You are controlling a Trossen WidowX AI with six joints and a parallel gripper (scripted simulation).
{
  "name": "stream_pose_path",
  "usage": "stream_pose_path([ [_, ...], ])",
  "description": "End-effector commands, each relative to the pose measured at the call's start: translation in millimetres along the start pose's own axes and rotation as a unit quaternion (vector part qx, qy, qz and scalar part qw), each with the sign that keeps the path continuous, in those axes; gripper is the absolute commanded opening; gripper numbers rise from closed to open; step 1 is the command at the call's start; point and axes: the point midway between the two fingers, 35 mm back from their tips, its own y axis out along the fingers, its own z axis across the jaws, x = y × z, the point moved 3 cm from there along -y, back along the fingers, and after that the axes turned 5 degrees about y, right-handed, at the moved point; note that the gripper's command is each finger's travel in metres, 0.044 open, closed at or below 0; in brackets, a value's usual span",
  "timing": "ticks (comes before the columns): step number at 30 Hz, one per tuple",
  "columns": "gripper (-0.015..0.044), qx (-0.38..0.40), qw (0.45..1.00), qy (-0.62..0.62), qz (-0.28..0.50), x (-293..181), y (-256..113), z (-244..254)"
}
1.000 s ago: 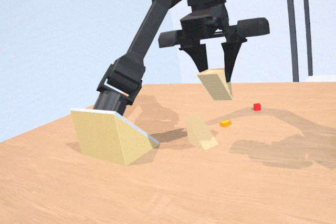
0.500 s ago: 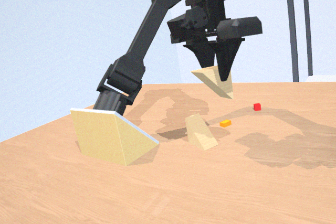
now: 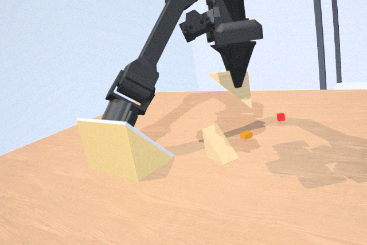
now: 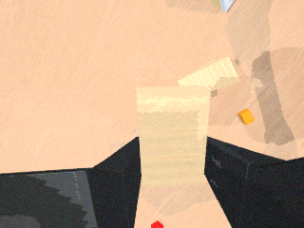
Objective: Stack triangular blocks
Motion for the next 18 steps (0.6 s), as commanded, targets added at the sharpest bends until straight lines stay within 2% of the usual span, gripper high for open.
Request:
stream_pose_path([
  [1, 0.0000, -0.001, 0.998, 0.061, 0.003, -0.8, -1.7, -2.2],
  [18, 0.0000, -0.008, 0.939, 0.343, 0.001, -0.2, -4.8, -7.5],
])
